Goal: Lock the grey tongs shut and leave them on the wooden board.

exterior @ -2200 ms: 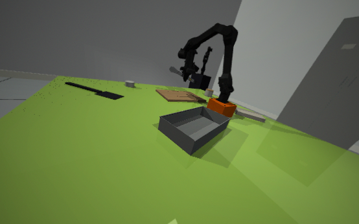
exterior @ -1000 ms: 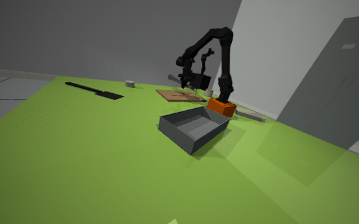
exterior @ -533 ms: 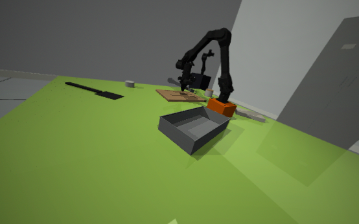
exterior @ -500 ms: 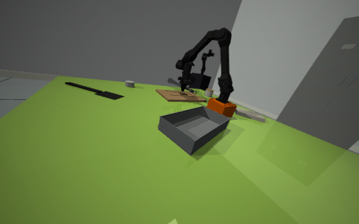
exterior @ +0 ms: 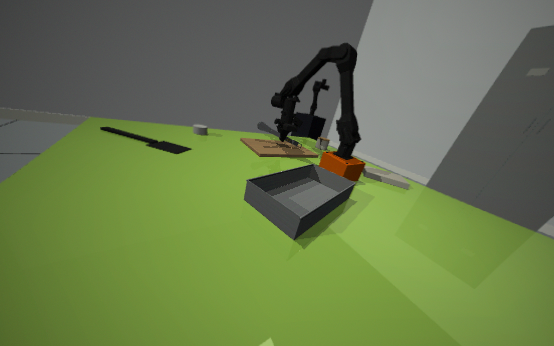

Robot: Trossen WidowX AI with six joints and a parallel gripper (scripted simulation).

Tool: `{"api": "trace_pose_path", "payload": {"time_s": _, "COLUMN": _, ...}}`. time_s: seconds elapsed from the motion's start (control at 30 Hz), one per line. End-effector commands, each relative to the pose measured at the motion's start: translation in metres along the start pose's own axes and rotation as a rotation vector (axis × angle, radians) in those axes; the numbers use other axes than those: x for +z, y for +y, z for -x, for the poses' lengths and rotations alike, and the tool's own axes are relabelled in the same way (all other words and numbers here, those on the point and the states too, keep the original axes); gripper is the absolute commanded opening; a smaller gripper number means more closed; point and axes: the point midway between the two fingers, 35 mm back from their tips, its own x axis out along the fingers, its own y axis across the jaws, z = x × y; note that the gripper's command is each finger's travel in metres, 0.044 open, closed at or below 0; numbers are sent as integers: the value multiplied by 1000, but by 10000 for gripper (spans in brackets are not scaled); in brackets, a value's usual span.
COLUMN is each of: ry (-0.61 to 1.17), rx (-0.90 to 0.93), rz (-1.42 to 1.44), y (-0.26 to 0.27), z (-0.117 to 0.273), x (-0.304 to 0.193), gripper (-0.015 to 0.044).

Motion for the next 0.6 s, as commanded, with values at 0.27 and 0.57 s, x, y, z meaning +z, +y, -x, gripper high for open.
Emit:
{"api": "trace_pose_path", "payload": {"time_s": 0.27, "ry": 1, "rx": 0, "rz": 0, "y": 0, "z": 0, "x": 0, "gripper": 427}}
{"api": "trace_pose_path", "payload": {"time_s": 0.57, "ry": -5, "rx": 8, "rz": 0, "y": 27, "z": 36, "x": 59, "gripper": 440}}
